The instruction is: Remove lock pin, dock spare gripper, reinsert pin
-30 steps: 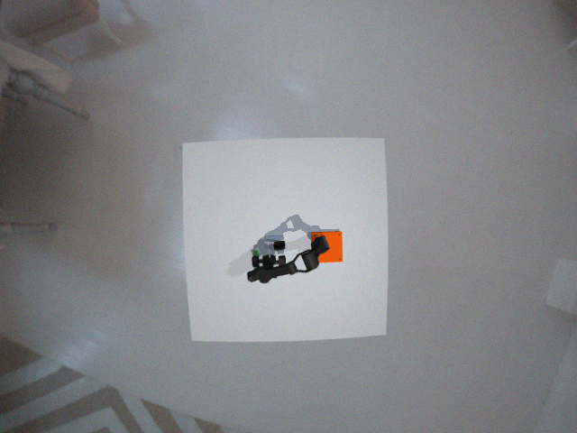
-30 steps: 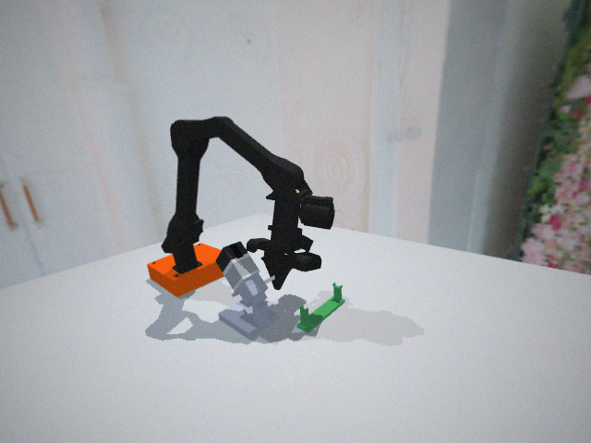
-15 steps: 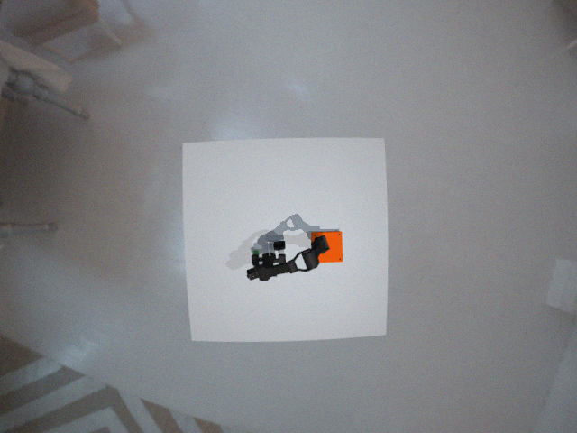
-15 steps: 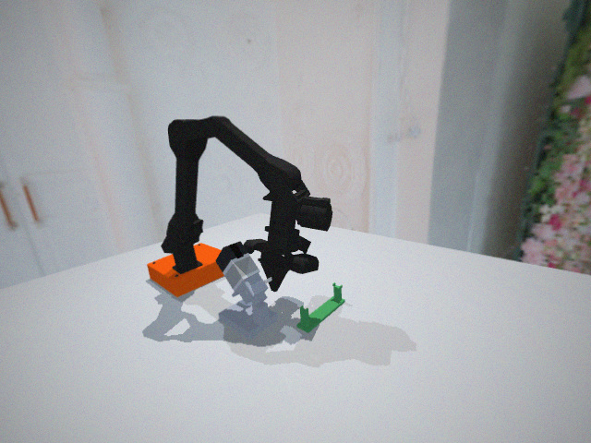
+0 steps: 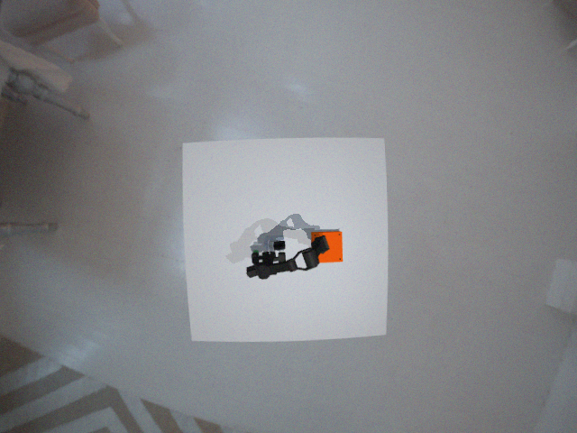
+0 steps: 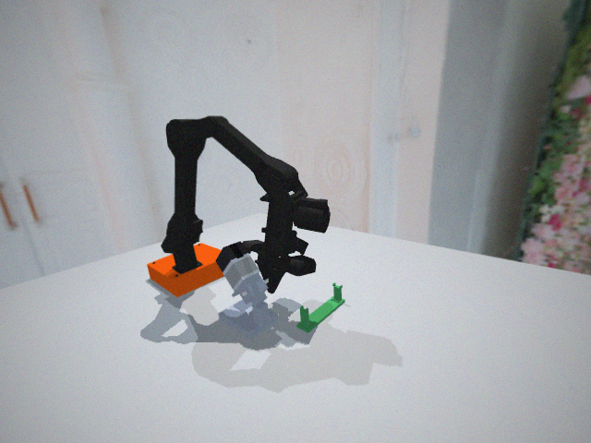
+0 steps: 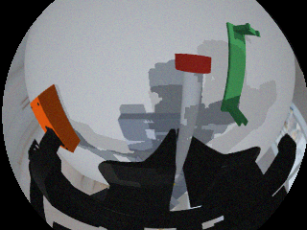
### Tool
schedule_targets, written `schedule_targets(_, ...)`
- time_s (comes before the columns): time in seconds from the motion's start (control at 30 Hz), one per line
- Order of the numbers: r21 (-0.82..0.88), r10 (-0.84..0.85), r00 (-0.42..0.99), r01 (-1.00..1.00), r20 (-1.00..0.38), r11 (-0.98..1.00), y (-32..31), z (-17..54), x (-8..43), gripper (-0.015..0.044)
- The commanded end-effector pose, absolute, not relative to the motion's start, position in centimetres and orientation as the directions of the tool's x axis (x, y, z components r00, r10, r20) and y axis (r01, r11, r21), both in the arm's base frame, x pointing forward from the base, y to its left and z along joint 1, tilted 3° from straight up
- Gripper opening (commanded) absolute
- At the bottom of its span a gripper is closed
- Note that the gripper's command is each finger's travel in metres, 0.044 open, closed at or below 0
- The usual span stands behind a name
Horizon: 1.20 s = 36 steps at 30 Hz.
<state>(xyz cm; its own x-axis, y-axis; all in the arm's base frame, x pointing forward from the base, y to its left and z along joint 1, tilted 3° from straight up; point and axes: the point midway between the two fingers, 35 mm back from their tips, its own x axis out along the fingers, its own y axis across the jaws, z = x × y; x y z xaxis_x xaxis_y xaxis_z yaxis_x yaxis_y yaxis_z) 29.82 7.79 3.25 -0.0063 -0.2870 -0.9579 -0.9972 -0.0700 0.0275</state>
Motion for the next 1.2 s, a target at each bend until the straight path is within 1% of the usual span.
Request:
schedule_targets(0.0, 0.026, -0.291, -0.004, -0.997, -0.957, -0.074, 7.5, 3.3, 29.9, 0.0000)
schedule_targets(0.23, 0.029, -0.291, -0.006, -0.997, -0.957, -0.074, 7.1, 3.3, 29.9, 0.0000)
schedule_targets(0.47, 0.031, -0.287, -0.010, -0.997, -0.958, -0.069, 7.3, 3.3, 29.8, 0.0184)
schedule_targets(0.5, 0.031, -0.287, -0.010, -0.997, -0.958, -0.069, 7.3, 3.3, 29.8, 0.0200)
schedule_targets(1.17, 0.050, -0.299, -0.024, -0.996, -0.954, -0.078, 9.7, 6.0, 29.1, 0.0200)
